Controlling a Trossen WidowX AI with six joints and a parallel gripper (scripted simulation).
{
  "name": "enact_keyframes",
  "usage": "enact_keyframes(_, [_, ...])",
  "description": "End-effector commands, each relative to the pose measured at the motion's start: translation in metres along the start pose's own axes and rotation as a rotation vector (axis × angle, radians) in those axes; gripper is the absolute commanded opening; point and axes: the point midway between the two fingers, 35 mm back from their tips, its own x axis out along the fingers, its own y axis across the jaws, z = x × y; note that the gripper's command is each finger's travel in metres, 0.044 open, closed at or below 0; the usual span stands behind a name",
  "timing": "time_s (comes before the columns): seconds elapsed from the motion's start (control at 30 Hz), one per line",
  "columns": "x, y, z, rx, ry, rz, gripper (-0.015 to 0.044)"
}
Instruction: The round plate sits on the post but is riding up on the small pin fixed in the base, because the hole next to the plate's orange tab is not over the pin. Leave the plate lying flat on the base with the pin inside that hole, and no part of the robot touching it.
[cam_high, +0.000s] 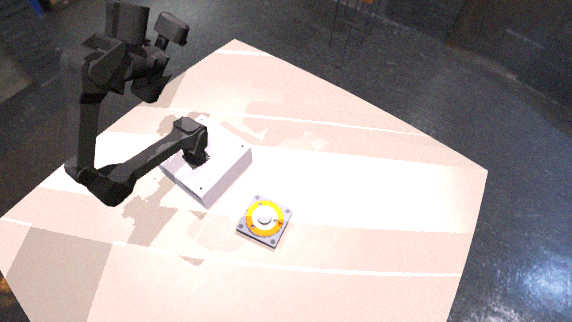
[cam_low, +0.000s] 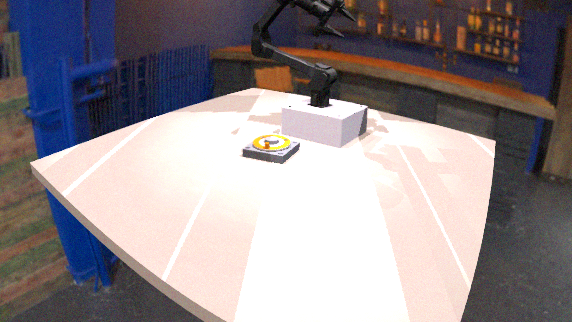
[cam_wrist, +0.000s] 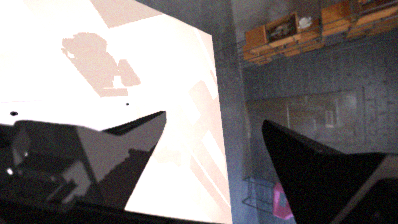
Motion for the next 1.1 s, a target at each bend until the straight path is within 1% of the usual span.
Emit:
enact_keyframes(0.0, [0.001, -0.002, -0.001, 0.011, 0.009, 0.001, 0.0374])
enact_keyframes(0.1, [0.021, -0.022, -0.015, 0.173, 0.130, 0.003, 0.0295])
enact_keyframes(0.23, [0.050, -0.052, -0.054, 0.461, 0.332, -0.012, 0.0190])
enact_keyframes(0.3, [0.053, -0.056, -0.062, 0.511, 0.364, -0.017, 0.0138])
enact_keyframes(0.47, [0.069, -0.071, -0.130, 0.883, 0.597, -0.069, 0.0006])
enact_keyframes(0.5, [0.069, -0.072, -0.145, 0.961, 0.643, -0.084, 0.0000])
enact_keyframes(0.57, [0.070, -0.073, -0.156, 1.005, 0.672, -0.094, 0.0000])
enact_keyframes(0.6, [0.070, -0.073, -0.170, 1.061, 0.708, -0.108, 0.0000])
enact_keyframes(0.77, [0.059, -0.057, -0.255, 1.410, 0.915, -0.204, 0.0000])
enact_keyframes(0.83, [0.056, -0.054, -0.262, 1.467, 0.921, -0.228, 0.0000])
enact_keyframes(0.93, [0.043, -0.031, -0.304, 1.697, 1.007, -0.304, 0.0000])
enact_keyframes(1.03, [0.024, 0.004, -0.347, 1.936, 1.112, -0.383, 0.0000])
enact_keyframes(1.07, [0.023, 0.006, -0.349, 1.950, 1.117, -0.388, 0.0000])
